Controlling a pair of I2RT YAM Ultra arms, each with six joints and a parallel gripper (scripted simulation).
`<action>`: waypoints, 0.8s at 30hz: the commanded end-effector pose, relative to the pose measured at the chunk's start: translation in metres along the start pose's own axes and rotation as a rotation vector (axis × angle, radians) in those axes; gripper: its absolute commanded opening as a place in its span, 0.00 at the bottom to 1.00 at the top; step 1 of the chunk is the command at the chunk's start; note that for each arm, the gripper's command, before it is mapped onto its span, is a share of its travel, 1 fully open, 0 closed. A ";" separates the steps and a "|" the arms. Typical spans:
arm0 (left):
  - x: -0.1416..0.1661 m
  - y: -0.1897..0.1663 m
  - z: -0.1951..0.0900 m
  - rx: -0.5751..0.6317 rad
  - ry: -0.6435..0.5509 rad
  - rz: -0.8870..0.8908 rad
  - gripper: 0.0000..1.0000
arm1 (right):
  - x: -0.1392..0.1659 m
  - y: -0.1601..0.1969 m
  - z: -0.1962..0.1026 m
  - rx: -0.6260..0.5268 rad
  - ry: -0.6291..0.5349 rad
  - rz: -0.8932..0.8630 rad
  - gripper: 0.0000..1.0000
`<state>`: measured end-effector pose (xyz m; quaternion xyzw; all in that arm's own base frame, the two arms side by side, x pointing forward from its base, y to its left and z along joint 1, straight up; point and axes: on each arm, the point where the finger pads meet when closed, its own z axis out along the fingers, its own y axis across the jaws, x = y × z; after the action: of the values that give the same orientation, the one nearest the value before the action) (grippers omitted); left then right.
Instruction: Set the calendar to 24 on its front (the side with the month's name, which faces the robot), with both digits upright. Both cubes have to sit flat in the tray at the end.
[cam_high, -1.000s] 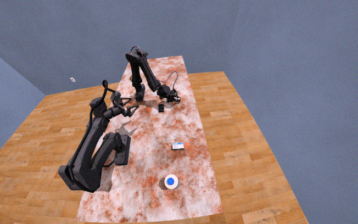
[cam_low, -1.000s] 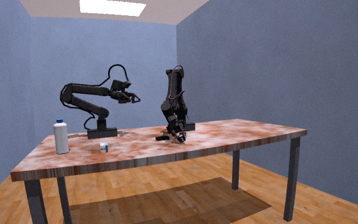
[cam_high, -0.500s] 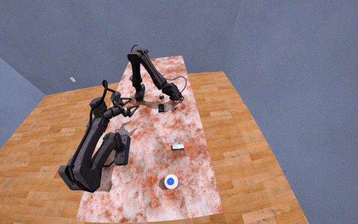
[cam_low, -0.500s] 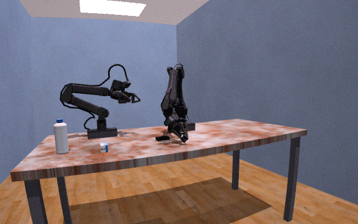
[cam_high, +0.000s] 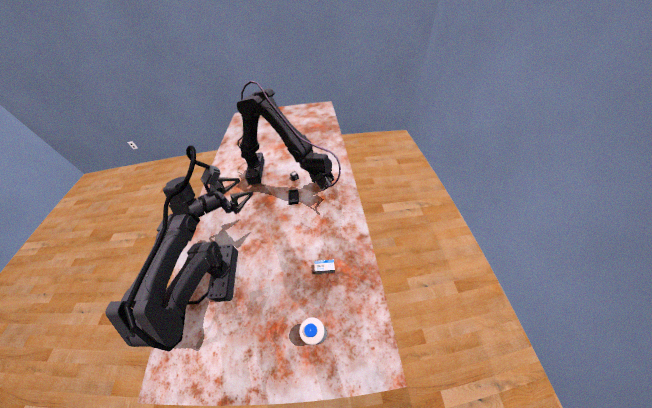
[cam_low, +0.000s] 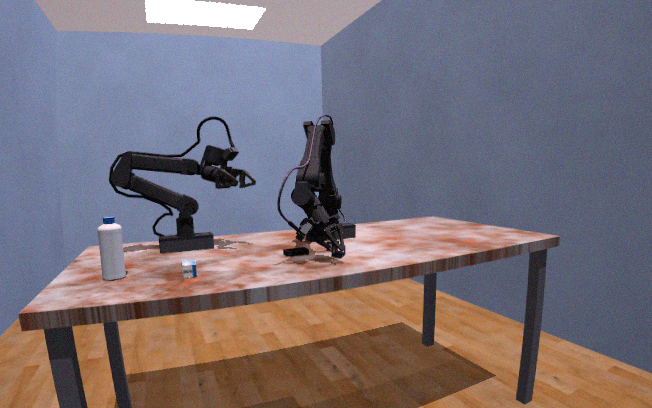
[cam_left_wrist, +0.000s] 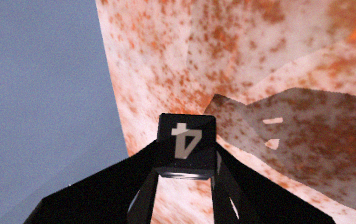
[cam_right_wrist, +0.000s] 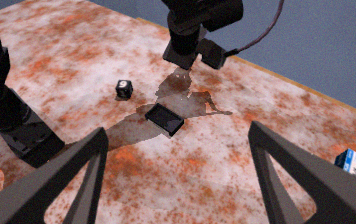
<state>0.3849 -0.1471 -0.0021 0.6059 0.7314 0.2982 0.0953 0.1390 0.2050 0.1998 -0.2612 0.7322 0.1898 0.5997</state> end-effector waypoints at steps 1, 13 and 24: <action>0.002 -0.007 -0.011 0.069 0.075 0.243 0.26 | -0.012 0.001 -0.002 0.005 -0.015 0.020 1.00; 0.002 -0.036 -0.026 0.221 0.155 0.735 0.26 | -0.012 0.001 -0.002 0.005 -0.015 0.020 1.00; -0.008 -0.033 -0.030 0.212 0.146 0.775 0.26 | -0.012 0.001 -0.002 0.005 -0.015 0.020 1.00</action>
<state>0.3370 -0.1642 -0.0149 0.8208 0.4840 0.2679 -0.1425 0.1390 0.2050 0.1998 -0.2612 0.7322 0.1897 0.5997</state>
